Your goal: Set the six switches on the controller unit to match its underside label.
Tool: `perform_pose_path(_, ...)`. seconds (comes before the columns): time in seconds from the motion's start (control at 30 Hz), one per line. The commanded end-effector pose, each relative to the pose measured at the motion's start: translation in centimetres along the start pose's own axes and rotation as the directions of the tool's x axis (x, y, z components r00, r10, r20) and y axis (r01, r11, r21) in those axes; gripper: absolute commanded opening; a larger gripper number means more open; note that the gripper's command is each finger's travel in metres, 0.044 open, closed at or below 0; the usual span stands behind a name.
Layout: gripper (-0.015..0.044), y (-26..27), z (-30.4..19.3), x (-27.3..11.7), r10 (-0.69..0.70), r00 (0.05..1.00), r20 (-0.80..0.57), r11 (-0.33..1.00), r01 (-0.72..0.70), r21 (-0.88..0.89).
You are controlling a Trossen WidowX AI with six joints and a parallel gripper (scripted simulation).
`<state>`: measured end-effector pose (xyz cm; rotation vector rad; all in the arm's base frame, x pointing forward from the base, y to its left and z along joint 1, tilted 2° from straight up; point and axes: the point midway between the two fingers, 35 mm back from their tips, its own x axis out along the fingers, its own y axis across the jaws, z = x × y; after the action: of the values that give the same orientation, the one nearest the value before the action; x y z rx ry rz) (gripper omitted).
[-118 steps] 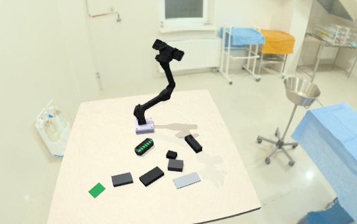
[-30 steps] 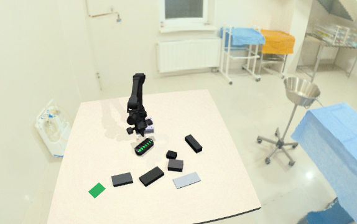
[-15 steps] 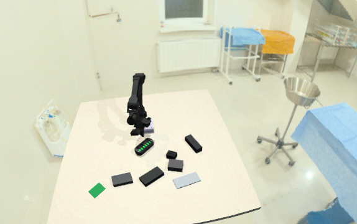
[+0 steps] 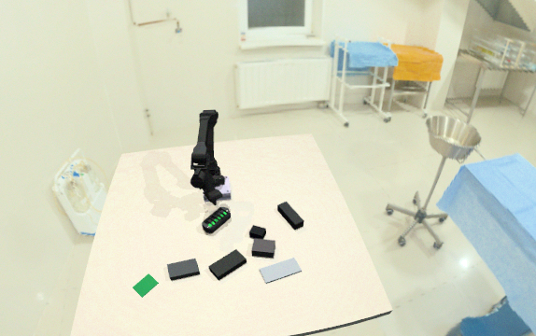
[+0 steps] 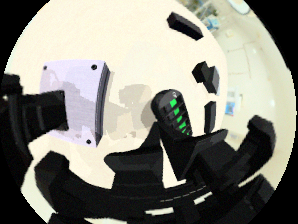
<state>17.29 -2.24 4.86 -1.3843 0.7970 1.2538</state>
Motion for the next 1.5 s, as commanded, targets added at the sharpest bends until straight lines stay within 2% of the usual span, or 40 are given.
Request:
perform_pose_path(0.0,0.0,0.23,0.05,0.12,0.009,1.0,0.001,0.999,-0.009,-0.053)
perform_pose_path(0.17,0.0,0.03,0.01,0.02,0.001,1.0,0.0,1.0,-0.001,0.016)
perform_pose_path(0.27,0.0,0.05,0.01,0.02,0.002,1.0,0.0,0.977,-0.002,0.212)
perform_pose_path(0.4,0.0,0.08,0.0,0.03,0.003,1.0,0.0,0.88,-0.002,0.476)
perform_pose_path(0.63,0.0,0.13,0.0,0.05,0.004,1.0,-0.001,0.549,-0.001,0.836)
perform_pose_path(0.83,0.0,0.17,-0.01,0.06,0.005,1.0,-0.002,0.158,0.001,0.987)
perform_pose_path(1.03,0.0,0.22,-0.01,0.08,0.007,1.0,-0.003,-0.261,0.004,0.965)
perform_pose_path(1.27,0.0,0.27,-0.02,0.1,0.008,1.0,-0.003,-0.687,0.008,0.726)
perform_pose_path(1.37,0.0,0.29,-0.02,0.1,0.009,1.0,-0.004,-0.817,0.009,0.577)
perform_pose_path(1.47,0.0,0.3,-0.02,0.11,0.009,1.0,-0.004,-0.843,0.01,0.539)
